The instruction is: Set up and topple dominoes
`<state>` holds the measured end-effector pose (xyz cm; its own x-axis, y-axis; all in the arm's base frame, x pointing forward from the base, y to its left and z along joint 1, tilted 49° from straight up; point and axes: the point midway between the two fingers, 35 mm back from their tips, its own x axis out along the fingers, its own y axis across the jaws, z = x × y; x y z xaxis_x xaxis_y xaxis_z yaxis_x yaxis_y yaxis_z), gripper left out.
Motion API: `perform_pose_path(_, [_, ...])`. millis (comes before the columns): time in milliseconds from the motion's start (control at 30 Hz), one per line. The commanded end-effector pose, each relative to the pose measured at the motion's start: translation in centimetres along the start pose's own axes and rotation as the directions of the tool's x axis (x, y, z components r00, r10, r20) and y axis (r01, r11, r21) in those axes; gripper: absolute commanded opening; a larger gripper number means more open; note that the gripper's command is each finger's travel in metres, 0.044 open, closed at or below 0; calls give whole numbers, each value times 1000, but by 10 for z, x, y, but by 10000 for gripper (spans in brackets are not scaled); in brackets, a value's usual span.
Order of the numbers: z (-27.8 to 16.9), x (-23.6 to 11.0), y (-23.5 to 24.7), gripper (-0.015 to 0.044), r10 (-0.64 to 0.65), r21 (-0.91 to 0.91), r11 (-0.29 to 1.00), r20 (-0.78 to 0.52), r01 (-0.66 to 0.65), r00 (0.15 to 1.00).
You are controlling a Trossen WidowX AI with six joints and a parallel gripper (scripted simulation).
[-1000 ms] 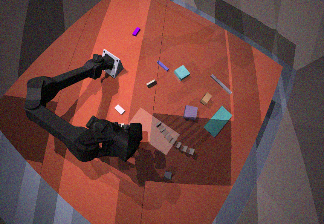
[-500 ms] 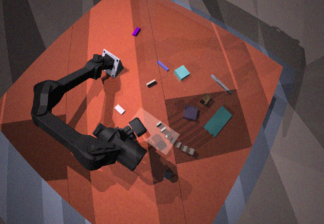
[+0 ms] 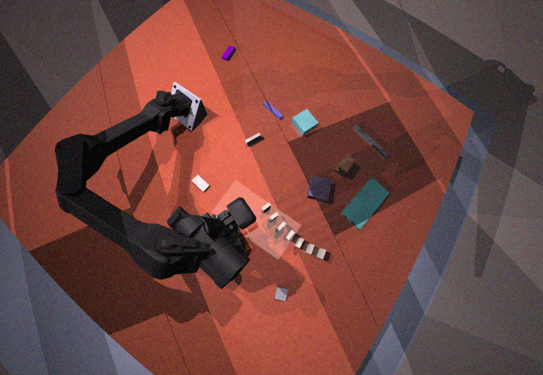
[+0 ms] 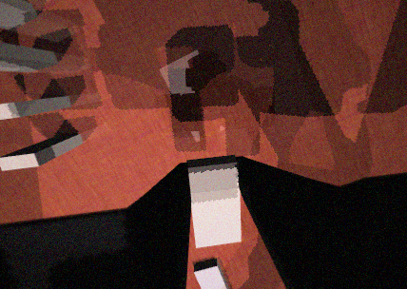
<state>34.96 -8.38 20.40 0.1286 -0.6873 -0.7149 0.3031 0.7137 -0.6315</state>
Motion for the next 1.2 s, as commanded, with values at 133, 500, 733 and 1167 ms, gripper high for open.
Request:
perform_pose_path(133, [8,18,19,107,108,29,993,64,-110,992])
perform_pose_path(500, [22,39,40,107,226,43,970,186,-237,956])
perform_pose_path(733, [32,49,49,107,283,34,952,278,-304,918])
perform_pose_path(1167, [47,59,57,107,349,-13,922,464,-388,814])
